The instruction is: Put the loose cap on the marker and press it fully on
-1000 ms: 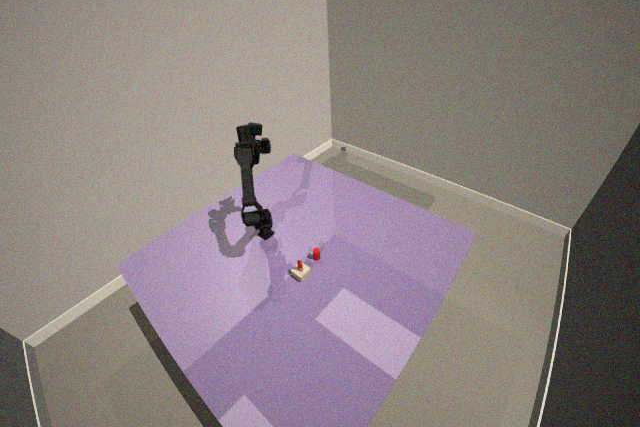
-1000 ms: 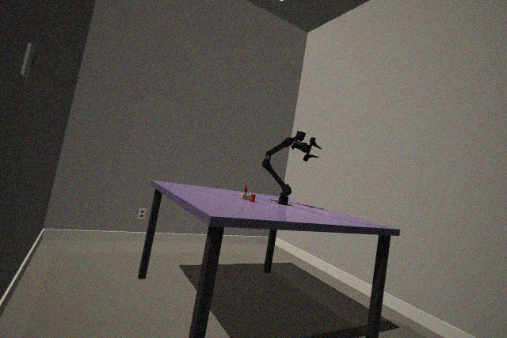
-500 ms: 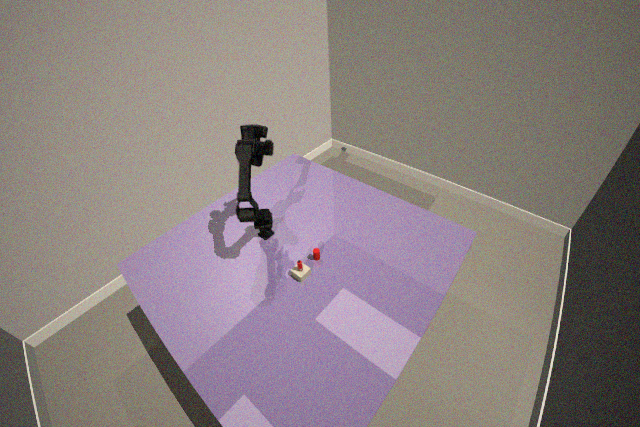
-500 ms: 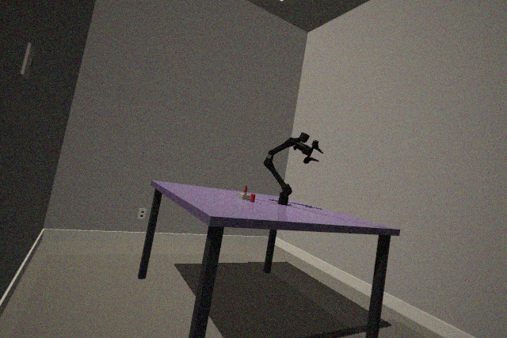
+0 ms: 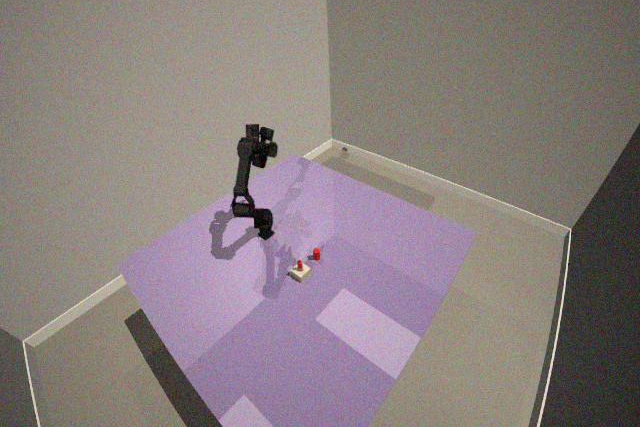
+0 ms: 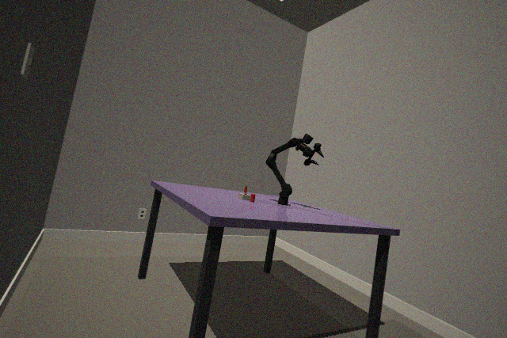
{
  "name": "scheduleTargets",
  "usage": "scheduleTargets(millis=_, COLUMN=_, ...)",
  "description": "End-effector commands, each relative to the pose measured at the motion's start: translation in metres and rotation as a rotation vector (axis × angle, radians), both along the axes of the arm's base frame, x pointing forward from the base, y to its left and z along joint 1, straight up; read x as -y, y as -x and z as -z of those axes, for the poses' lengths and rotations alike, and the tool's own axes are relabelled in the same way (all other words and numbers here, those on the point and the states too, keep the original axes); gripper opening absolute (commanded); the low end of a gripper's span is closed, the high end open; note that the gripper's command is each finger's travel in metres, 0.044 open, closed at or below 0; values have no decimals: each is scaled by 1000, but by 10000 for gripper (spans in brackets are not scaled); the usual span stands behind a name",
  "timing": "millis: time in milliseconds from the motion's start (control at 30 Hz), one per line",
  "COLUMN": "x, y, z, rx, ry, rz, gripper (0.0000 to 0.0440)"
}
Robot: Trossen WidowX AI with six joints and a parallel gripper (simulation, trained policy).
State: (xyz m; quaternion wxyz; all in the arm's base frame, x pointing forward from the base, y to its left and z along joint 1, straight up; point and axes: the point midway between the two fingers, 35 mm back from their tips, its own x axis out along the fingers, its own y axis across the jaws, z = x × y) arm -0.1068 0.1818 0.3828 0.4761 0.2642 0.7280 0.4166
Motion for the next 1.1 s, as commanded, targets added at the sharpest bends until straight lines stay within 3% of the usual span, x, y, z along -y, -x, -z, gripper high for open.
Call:
scheduleTargets(millis=0, x=-5, y=-2, z=5, rx=6, ry=30, rz=25, gripper=324)
scheduleTargets(millis=1067, x=-48, y=-41, z=47, rx=76, ry=255, rz=265, gripper=327)
